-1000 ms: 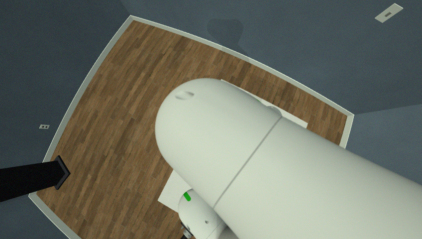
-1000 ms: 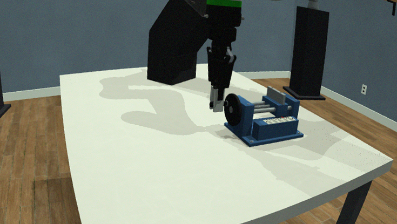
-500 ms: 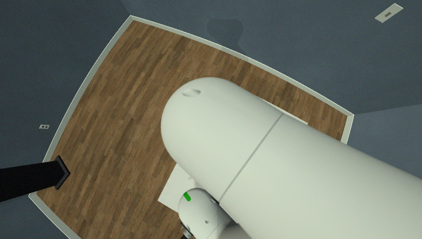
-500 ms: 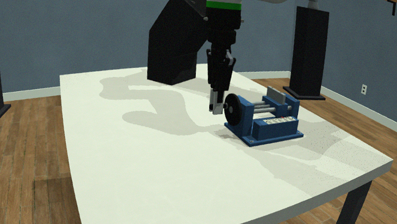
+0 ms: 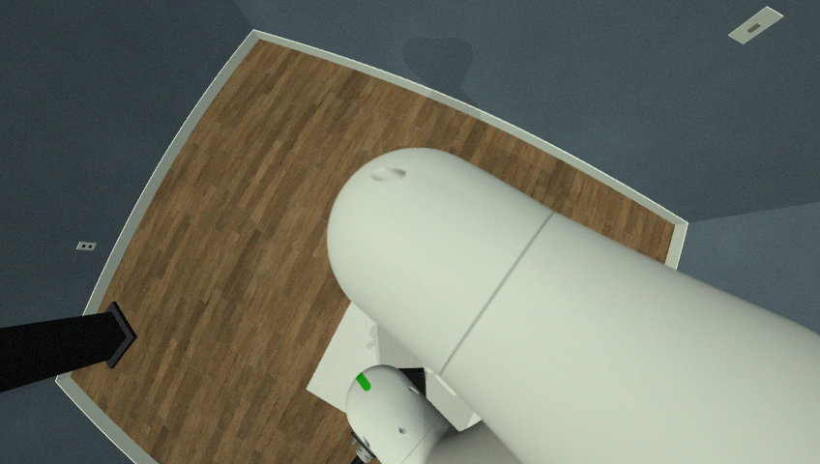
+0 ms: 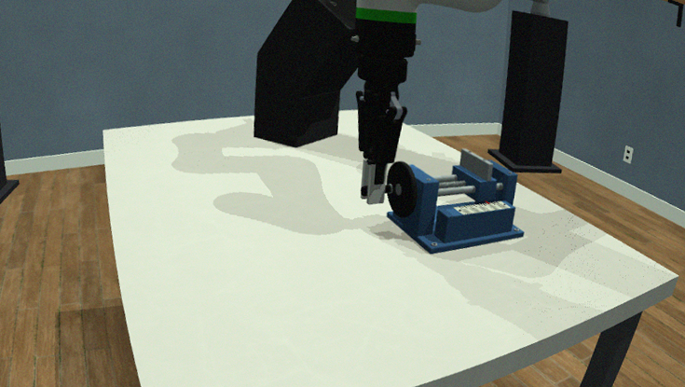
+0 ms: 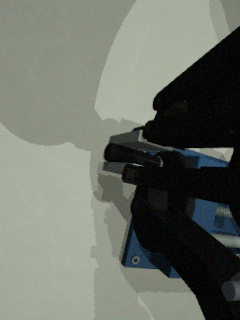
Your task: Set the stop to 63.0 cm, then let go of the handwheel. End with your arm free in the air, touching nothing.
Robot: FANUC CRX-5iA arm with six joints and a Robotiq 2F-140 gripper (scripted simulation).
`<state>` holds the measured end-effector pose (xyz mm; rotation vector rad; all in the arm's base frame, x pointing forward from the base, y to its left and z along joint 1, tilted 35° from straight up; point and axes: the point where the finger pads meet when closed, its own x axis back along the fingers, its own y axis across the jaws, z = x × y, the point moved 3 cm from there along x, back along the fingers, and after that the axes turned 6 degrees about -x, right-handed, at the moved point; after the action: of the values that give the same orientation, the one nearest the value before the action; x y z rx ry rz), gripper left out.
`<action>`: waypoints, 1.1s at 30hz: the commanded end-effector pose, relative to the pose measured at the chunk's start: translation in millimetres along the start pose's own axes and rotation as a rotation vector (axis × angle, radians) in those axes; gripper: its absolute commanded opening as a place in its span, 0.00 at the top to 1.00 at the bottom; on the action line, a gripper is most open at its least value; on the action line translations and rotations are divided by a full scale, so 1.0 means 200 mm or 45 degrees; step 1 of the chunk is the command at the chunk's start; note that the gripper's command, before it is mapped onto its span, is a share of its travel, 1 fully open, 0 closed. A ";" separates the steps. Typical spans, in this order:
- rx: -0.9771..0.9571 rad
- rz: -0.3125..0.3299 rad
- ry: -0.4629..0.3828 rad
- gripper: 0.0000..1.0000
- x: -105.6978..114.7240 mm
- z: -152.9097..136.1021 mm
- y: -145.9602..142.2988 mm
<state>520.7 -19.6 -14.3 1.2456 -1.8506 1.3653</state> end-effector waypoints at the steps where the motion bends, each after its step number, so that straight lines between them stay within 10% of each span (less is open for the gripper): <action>1: 0.000 0.000 0.000 0.96 -0.02 0.00 -0.01; 33: 0.000 0.000 0.000 0.96 -0.10 -0.02 -0.18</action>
<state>556.3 -10.9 -17.3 1.2460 -1.8505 1.3651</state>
